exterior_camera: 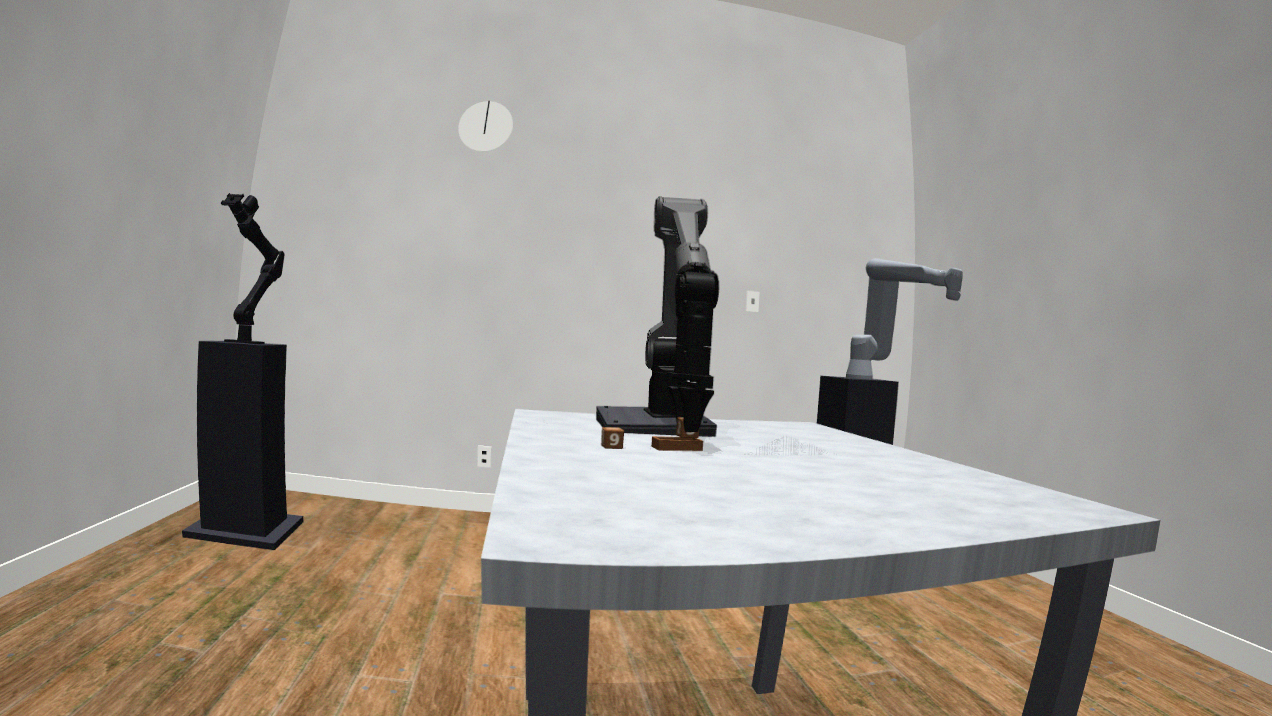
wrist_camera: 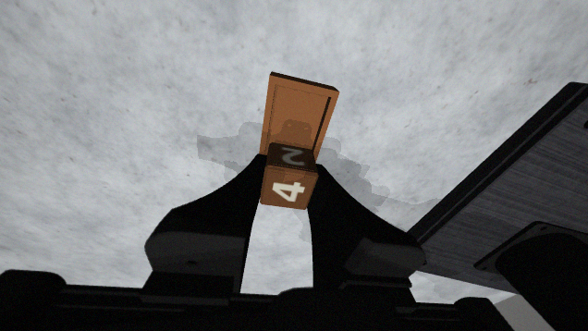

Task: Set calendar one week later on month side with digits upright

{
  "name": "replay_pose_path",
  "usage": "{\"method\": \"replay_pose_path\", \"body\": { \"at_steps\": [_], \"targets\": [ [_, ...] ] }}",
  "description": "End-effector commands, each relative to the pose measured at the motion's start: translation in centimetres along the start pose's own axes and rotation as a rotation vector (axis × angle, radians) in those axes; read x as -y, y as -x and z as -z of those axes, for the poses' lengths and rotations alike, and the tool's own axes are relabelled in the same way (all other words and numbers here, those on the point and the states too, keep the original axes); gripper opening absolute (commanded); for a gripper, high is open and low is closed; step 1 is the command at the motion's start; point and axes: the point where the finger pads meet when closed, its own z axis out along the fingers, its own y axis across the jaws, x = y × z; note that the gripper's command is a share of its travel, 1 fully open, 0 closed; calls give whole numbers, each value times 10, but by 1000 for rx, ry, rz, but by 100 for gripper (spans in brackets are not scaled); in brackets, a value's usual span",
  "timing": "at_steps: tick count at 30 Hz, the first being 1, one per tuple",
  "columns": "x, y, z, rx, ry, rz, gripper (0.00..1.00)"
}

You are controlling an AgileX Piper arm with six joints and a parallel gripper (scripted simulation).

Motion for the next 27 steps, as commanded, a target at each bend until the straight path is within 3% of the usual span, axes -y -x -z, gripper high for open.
{"method": "replay_pose_path", "body": {
  "at_steps": [1,27],
  "targets": [
    [1,0,-1,1,-2,-1,34],
    [1,0,-10,0,-3,-1,34]
  ]
}}
